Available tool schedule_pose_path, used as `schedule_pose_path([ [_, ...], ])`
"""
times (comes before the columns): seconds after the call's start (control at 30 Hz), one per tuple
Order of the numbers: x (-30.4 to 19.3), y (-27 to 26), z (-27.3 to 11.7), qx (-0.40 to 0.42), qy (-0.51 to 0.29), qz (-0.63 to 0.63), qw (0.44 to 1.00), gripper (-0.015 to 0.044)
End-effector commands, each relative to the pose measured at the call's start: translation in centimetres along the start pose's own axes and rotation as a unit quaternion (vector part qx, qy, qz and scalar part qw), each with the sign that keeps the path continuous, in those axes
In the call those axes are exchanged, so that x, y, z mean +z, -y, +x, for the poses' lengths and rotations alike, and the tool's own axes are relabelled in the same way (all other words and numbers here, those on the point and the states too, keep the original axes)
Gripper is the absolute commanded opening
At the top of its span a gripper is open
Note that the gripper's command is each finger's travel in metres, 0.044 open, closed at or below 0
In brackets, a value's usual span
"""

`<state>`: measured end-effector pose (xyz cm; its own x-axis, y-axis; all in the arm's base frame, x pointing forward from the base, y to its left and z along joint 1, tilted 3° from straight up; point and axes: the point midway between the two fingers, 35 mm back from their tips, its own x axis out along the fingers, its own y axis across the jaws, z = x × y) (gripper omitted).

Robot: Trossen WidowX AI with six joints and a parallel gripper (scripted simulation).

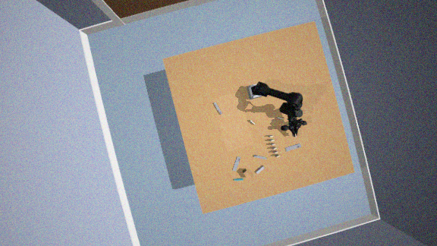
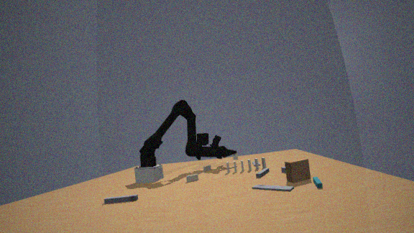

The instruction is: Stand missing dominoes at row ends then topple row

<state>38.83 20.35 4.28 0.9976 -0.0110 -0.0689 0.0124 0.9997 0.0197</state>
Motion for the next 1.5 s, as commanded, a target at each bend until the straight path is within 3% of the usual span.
schedule_pose_path([
  [0.0,-1.4,0.0,0.2,0.002,-0.002,-0.006,1.000,0.0020],
  [0.5,-2.6,0.1,0.3,0.002,-0.004,-0.009,1.000,0.0020],
  [1.03,-2.4,0.1,0.3,0.002,-0.004,-0.009,1.000,0.0440],
  [1.23,2.2,0.3,-0.3,0.000,-0.004,-0.007,1.000,0.0440],
  [1.37,2.3,0.2,-0.1,0.002,-0.007,-0.013,1.000,0.0440],
  [1.47,1.4,-1.5,1.8,0.022,-0.051,-0.095,0.994,0.0440],
])
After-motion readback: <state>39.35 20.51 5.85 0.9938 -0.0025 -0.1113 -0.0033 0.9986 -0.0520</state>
